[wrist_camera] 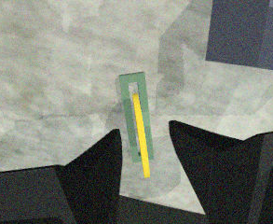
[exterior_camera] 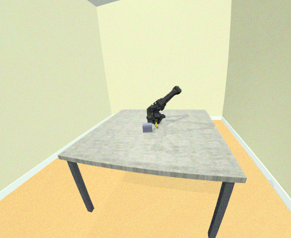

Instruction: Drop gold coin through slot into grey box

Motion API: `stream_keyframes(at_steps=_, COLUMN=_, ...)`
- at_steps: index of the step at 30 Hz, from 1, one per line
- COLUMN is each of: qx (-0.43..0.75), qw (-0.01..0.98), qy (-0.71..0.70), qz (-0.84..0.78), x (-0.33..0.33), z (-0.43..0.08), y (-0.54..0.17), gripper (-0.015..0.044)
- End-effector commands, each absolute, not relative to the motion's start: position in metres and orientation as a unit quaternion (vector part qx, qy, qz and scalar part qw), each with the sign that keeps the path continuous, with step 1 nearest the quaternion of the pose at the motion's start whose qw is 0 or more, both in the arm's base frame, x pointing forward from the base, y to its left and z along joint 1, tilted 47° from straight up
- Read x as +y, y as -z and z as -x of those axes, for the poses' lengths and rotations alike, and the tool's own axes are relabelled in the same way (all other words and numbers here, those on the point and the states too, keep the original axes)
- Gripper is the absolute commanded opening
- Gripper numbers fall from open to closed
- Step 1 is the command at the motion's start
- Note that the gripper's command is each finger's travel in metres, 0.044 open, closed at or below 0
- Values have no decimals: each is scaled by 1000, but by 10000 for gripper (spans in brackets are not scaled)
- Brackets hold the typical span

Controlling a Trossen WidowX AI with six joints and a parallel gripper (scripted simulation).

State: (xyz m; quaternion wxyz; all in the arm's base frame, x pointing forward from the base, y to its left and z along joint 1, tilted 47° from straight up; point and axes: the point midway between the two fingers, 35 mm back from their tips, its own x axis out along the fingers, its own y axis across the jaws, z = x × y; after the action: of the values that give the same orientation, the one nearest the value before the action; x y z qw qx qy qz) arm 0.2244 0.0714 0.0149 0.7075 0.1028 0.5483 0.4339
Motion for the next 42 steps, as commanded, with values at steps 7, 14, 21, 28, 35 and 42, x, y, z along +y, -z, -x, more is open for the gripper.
stream_keyframes(at_steps=7, qx=550, qw=705, qy=-435, qz=-109, x=84, z=-221, y=-4, gripper=161)
stream_keyframes(at_steps=14, qx=550, qw=705, qy=-435, qz=-109, x=87, z=-220, y=-2, gripper=82)
stream_keyframes(at_steps=21, qx=550, qw=705, qy=-435, qz=-109, x=87, z=-220, y=-2, gripper=0)
stream_keyframes(at_steps=28, qx=550, qw=705, qy=-435, qz=-109, x=87, z=-220, y=-2, gripper=0)
stream_keyframes(at_steps=35, qx=551, qw=705, qy=-433, qz=-107, x=75, z=-223, y=-10, gripper=0)
stream_keyframes(at_steps=42, qx=552, qw=706, qy=-431, qz=-106, x=62, z=-225, y=-20, gripper=0)
